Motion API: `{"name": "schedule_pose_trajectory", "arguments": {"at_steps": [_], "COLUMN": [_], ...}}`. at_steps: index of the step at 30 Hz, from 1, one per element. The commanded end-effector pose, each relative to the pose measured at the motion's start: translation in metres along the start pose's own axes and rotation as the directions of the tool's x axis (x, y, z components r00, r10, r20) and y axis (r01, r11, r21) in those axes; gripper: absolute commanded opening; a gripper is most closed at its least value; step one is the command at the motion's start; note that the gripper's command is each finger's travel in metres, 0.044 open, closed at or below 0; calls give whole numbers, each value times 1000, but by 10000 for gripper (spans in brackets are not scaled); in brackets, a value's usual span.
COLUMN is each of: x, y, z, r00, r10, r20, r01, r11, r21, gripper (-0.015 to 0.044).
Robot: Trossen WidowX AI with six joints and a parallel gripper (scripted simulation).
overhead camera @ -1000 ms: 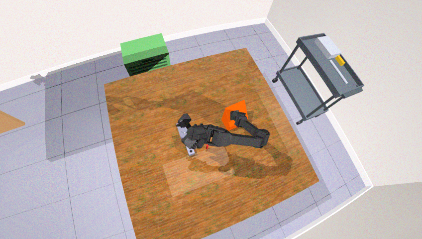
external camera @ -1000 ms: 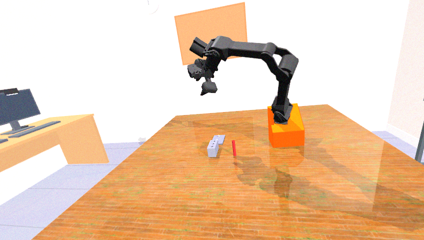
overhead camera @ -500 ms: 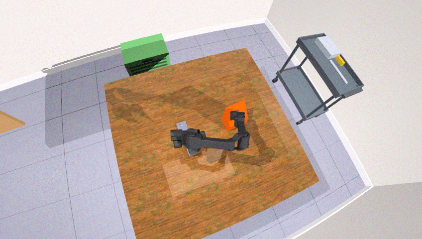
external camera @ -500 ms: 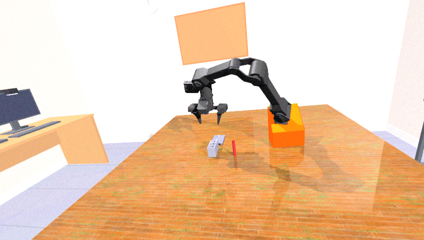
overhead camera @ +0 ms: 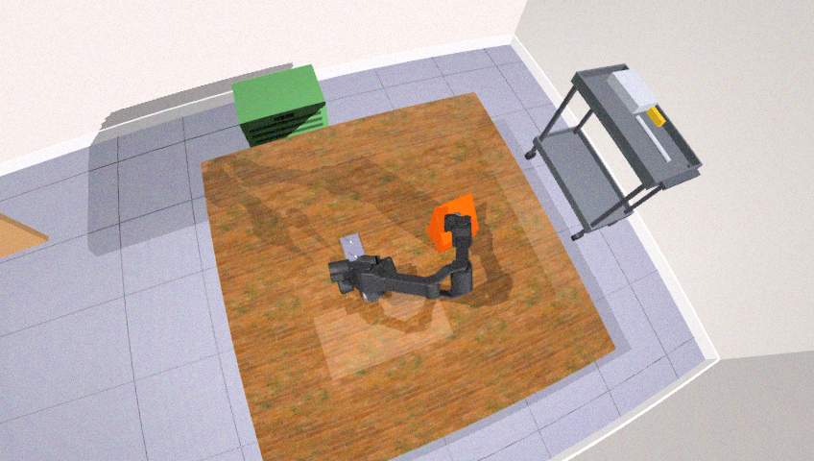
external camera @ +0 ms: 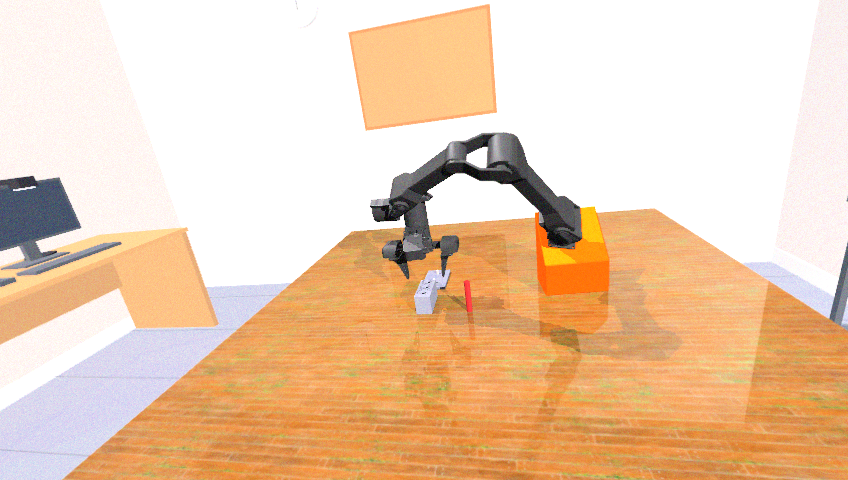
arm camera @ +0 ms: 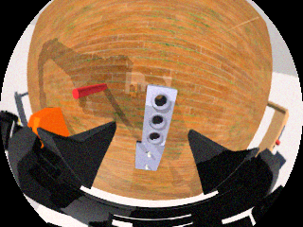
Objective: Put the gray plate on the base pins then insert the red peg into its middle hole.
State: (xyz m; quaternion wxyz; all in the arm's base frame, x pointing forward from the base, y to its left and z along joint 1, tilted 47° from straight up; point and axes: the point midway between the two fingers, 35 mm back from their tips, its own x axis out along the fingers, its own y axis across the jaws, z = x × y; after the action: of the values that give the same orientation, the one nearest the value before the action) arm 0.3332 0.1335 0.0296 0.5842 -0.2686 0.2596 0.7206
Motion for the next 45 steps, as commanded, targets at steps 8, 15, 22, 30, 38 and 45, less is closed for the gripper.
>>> {"name": "schedule_pose_trajectory", "arguments": {"at_steps": [8,15,22,30,38,45], "x": [19,30,42,54,67,74], "y": [-4,-5,-6,-6,-6,-5], "z": [-3,-3,-3,-3,-3,-3], "r00": [1000,1000,1000,1000,1000,1000], "r10": [-17,-17,-17,-17,-17,-16], "r20": [5,4,4,5,6,8], "r01": [17,17,17,17,17,16], "r11": [1000,1000,1000,1000,1000,1000], "r21": [9,9,9,9,9,9], "gripper": [440,440,440,440,440,414]}}
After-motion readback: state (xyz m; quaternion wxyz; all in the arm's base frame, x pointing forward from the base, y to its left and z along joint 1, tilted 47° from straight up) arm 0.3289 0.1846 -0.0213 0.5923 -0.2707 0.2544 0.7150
